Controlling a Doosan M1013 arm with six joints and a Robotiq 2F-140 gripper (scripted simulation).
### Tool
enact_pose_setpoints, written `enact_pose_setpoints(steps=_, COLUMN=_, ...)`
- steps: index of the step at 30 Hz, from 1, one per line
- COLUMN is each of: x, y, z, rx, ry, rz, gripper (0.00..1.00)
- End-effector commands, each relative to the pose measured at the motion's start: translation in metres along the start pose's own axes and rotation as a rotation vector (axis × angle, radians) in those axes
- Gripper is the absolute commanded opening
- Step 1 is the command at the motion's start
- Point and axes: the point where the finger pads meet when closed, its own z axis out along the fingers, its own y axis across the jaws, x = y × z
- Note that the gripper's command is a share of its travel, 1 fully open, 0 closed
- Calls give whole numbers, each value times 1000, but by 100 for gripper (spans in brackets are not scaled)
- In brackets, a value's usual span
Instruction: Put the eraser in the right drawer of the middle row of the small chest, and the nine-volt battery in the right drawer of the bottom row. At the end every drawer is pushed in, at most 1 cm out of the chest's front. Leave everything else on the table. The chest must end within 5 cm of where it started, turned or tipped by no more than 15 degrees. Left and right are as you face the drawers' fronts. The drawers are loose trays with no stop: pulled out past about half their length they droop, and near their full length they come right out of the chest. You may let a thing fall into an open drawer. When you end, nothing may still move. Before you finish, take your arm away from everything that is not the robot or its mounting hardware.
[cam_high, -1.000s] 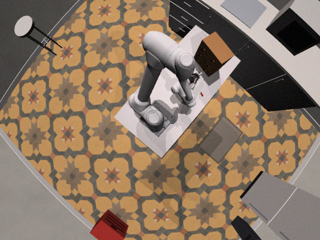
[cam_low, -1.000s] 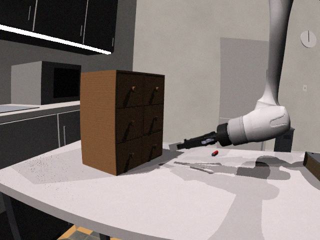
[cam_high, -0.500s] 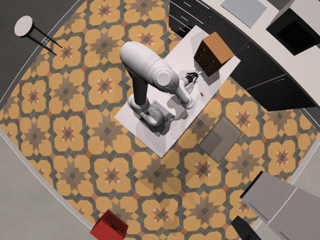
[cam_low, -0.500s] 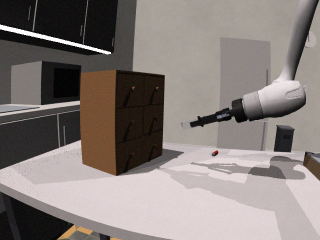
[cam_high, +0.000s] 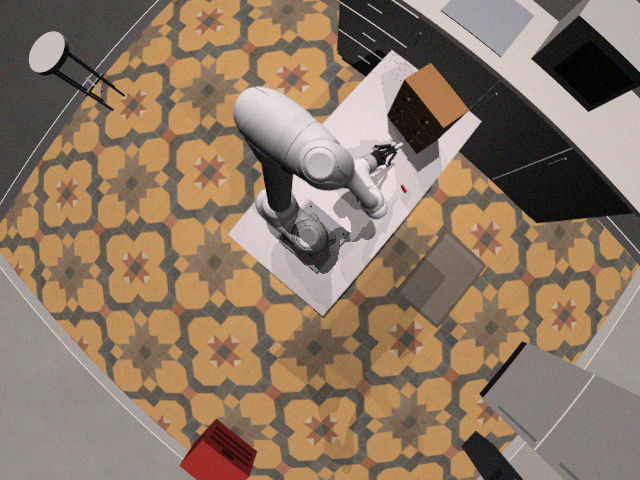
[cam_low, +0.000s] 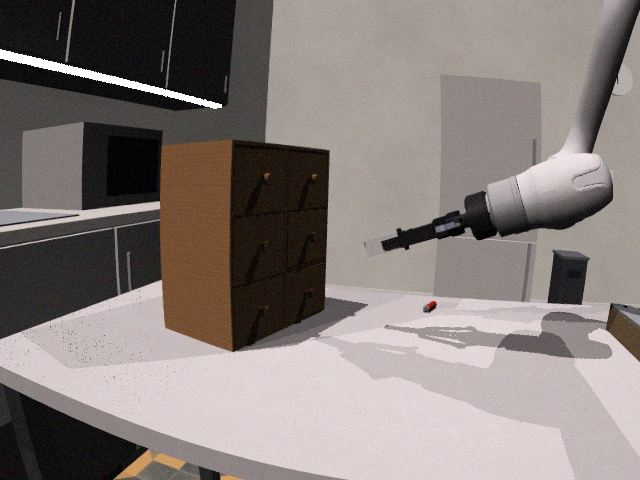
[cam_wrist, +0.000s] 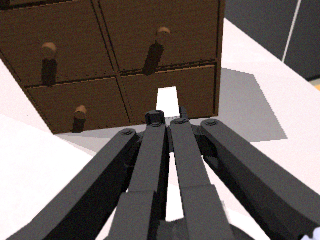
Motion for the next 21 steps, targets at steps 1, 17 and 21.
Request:
enact_pose_setpoints(steps=1, x=0, y=0, z=-1, rx=0, ry=-7, rz=0, gripper=0)
enact_pose_setpoints(steps=17, x=6, y=0, z=-13, rx=0, ry=-121, rz=0, gripper=0)
enact_pose_setpoints(steps=21, x=8, y=0, z=-19, rx=0, ry=-178, rz=0, gripper=0)
